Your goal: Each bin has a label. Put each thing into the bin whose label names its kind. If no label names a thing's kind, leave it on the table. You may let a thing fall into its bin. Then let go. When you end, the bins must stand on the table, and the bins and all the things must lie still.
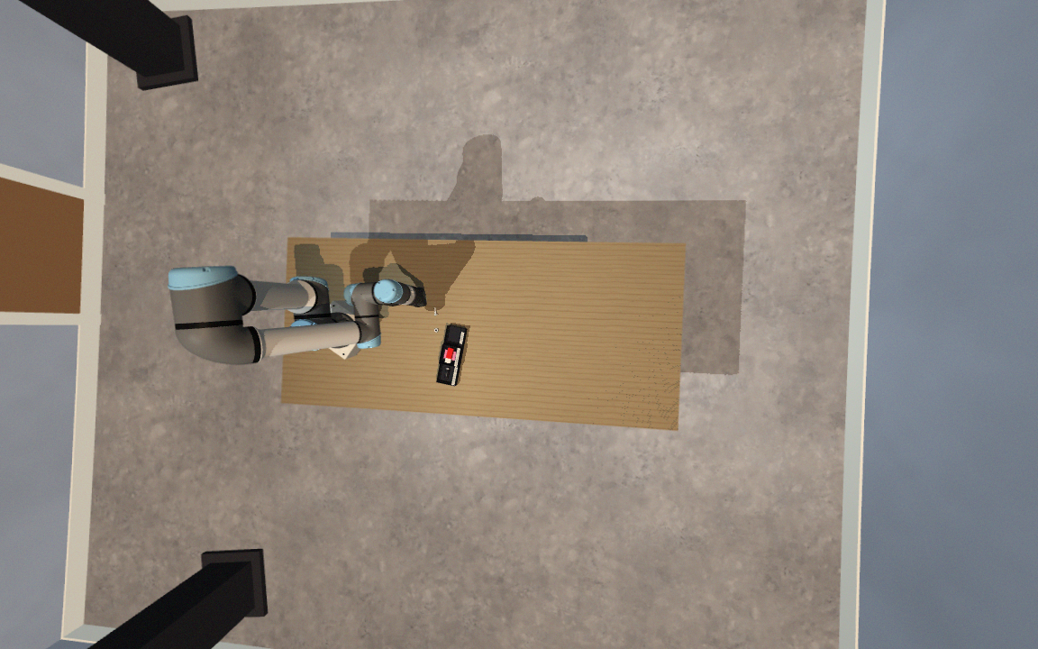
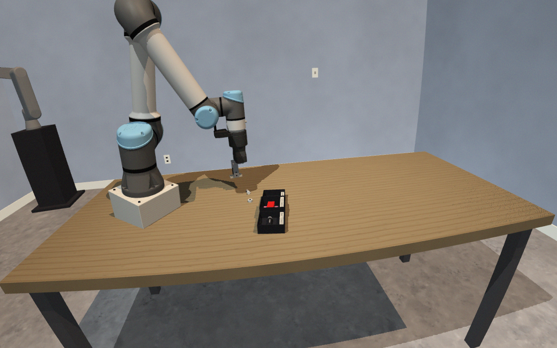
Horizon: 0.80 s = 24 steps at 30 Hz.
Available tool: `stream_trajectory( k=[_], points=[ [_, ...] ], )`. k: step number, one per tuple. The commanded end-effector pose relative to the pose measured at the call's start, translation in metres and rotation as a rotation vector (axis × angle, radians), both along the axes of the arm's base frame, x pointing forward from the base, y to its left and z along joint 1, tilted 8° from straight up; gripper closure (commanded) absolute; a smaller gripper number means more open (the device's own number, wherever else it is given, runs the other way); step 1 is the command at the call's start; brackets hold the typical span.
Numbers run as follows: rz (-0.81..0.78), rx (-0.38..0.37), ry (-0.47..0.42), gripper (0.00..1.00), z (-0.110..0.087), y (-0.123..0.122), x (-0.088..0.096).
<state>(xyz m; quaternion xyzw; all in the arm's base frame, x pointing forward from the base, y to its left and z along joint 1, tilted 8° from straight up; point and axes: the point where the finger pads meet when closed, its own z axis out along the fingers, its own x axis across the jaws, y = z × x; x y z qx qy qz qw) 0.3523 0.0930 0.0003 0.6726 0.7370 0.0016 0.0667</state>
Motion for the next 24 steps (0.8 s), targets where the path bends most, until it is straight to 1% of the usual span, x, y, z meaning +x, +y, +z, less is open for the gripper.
stream_trajectory(
  k=[1,8,10,17,24],
  points=[
    [-0.001,0.0,0.001,0.51,0.001,0.0,0.0],
    [-0.001,0.0,0.001,0.51,0.001,0.0,0.0],
    [0.0,-0.001,-0.003,0.51,0.009,0.001,0.001],
    [0.0,0.0,-0.002,0.51,0.009,0.001,0.0],
    [-0.002,0.0,0.001,0.51,0.013,-0.034,0.024]
  ],
)
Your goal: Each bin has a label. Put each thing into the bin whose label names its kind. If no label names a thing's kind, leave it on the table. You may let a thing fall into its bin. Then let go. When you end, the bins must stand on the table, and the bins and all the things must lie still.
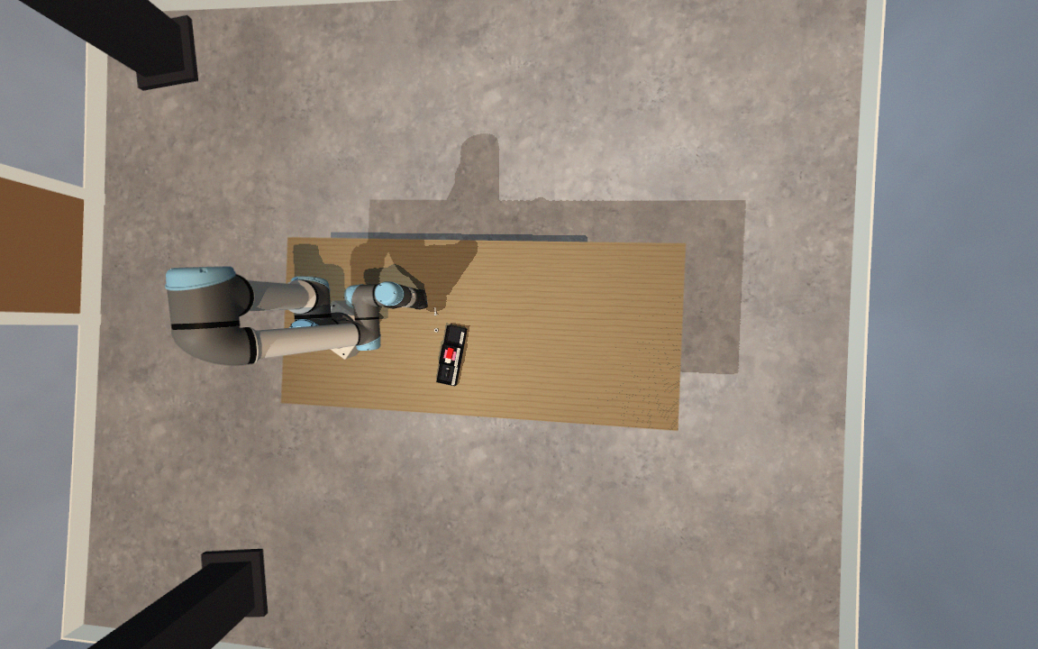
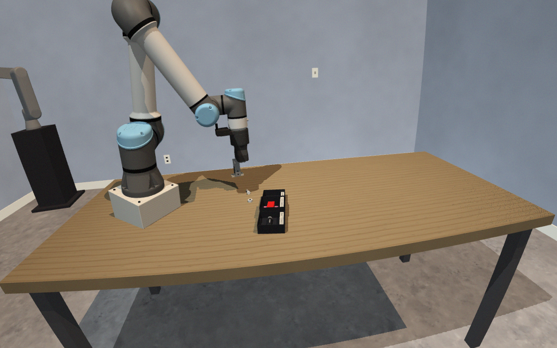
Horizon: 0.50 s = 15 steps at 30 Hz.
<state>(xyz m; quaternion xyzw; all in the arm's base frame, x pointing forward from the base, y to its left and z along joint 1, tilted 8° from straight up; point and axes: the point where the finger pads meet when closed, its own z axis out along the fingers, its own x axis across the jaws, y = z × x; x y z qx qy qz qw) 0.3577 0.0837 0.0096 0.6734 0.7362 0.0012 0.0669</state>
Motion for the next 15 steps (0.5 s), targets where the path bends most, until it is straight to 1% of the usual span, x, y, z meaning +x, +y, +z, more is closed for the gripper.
stream_trajectory(
  k=[1,7,9,15],
  points=[
    [0.0,0.001,0.001,0.51,0.005,-0.03,0.022],
    [0.0,0.001,0.001,0.51,0.009,-0.06,0.042],
    [0.0,0.001,0.001,0.51,0.009,-0.06,0.042],
    [0.0,0.001,0.001,0.51,0.014,-0.089,0.062]
  ],
)
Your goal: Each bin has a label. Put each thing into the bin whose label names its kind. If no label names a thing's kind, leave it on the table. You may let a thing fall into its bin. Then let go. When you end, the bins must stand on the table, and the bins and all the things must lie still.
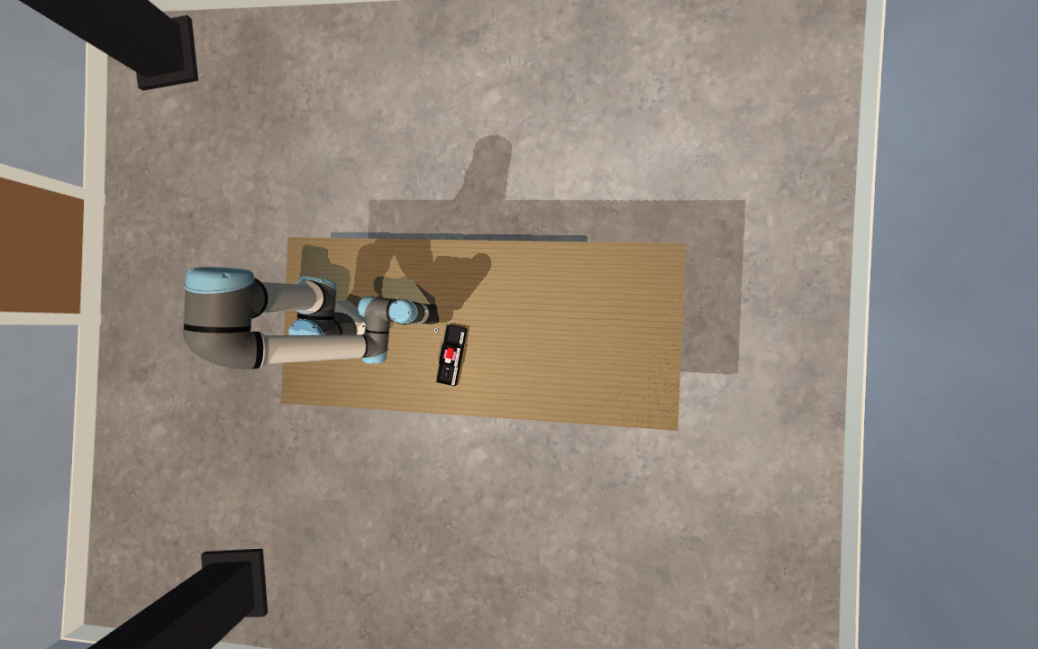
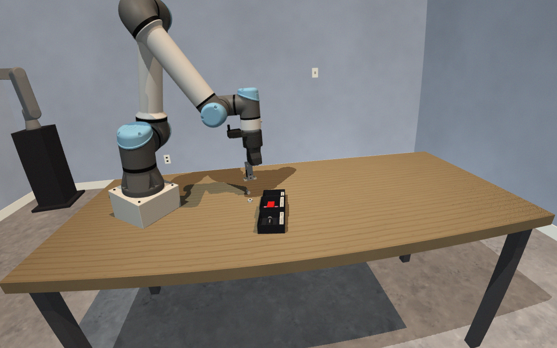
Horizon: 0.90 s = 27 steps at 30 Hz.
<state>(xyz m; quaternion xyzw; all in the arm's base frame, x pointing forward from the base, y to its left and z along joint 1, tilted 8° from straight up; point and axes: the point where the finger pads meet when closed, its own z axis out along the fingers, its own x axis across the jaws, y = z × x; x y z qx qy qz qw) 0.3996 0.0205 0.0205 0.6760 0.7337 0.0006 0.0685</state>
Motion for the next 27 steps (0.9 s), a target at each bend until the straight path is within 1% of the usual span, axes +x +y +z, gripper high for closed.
stream_trajectory(
  k=[1,4,7,9,11,12,19,24,25,27],
  points=[
    [0.007,0.004,0.003,0.51,0.003,-0.027,0.021],
    [0.007,0.004,0.003,0.51,0.003,-0.027,0.021],
    [0.156,-0.012,0.016,0.51,0.005,-0.042,0.031],
    [0.181,-0.016,0.017,0.51,0.007,-0.052,0.038],
    [0.181,-0.016,0.017,0.51,0.007,-0.052,0.038],
    [0.236,-0.022,0.022,0.51,0.008,-0.057,0.041],
    [0.364,-0.041,0.032,0.51,0.013,-0.091,0.065],
    [0.457,-0.056,0.039,0.51,0.013,-0.093,0.066],
    [0.476,-0.058,0.041,0.51,0.013,-0.092,0.063],
    [0.495,-0.061,0.043,0.51,0.013,-0.091,0.063]
  ],
)
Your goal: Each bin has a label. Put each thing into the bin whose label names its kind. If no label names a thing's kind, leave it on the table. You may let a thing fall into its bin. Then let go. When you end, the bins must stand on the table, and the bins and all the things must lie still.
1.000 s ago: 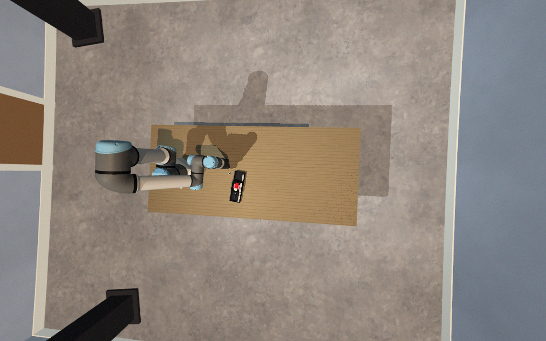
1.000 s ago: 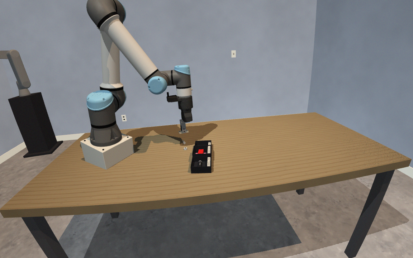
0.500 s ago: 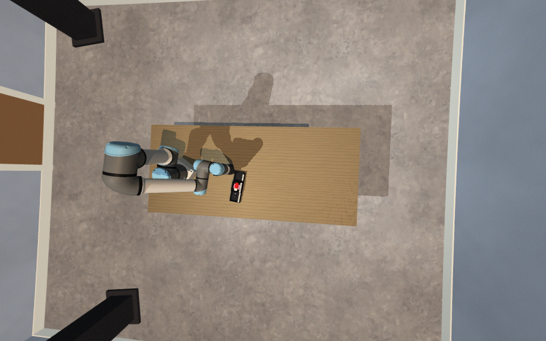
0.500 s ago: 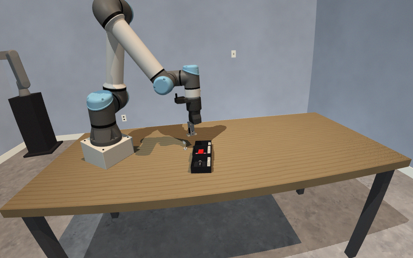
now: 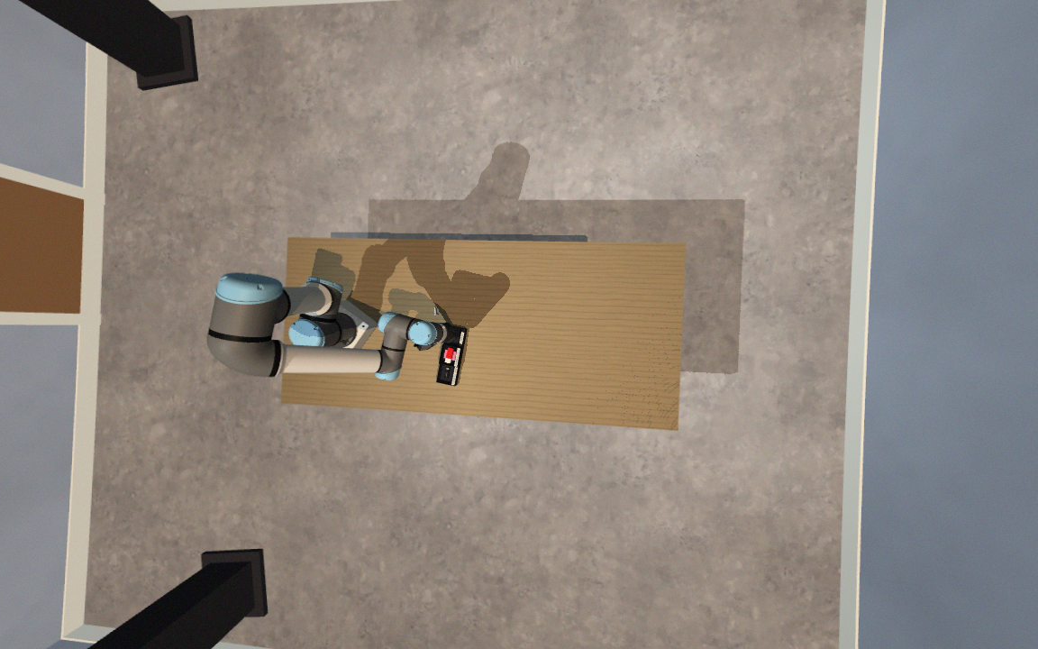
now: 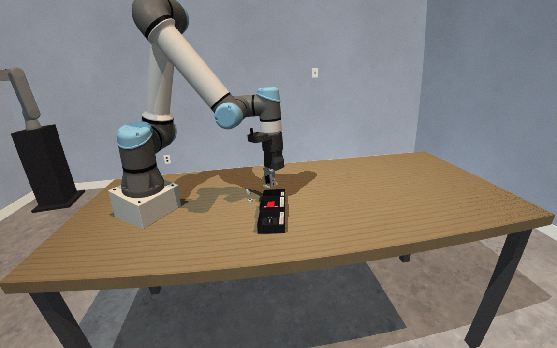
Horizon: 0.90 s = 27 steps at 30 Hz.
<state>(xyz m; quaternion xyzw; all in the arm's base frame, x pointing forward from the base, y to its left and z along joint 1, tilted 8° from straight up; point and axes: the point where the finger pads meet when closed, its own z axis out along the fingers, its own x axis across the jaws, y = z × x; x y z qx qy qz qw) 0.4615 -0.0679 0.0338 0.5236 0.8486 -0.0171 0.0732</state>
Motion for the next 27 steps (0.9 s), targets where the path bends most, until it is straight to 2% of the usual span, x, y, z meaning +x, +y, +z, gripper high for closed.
stream_trajectory(
  k=[1,2,16,18,19,27],
  points=[
    [0.116,-0.008,0.012,0.51,-0.0005,-0.0025,0.0012],
    [0.175,-0.014,0.018,0.51,-0.0005,-0.0015,0.0014],
    [0.446,-0.04,0.05,0.51,-0.0004,-0.0036,0.0019],
    [0.446,-0.04,0.05,0.51,-0.0004,-0.0036,0.0019],
    [0.504,-0.045,0.057,0.51,-0.0004,-0.0036,0.0019],
    [0.656,-0.058,0.073,0.51,-0.0005,-0.0027,0.0019]
  ],
)
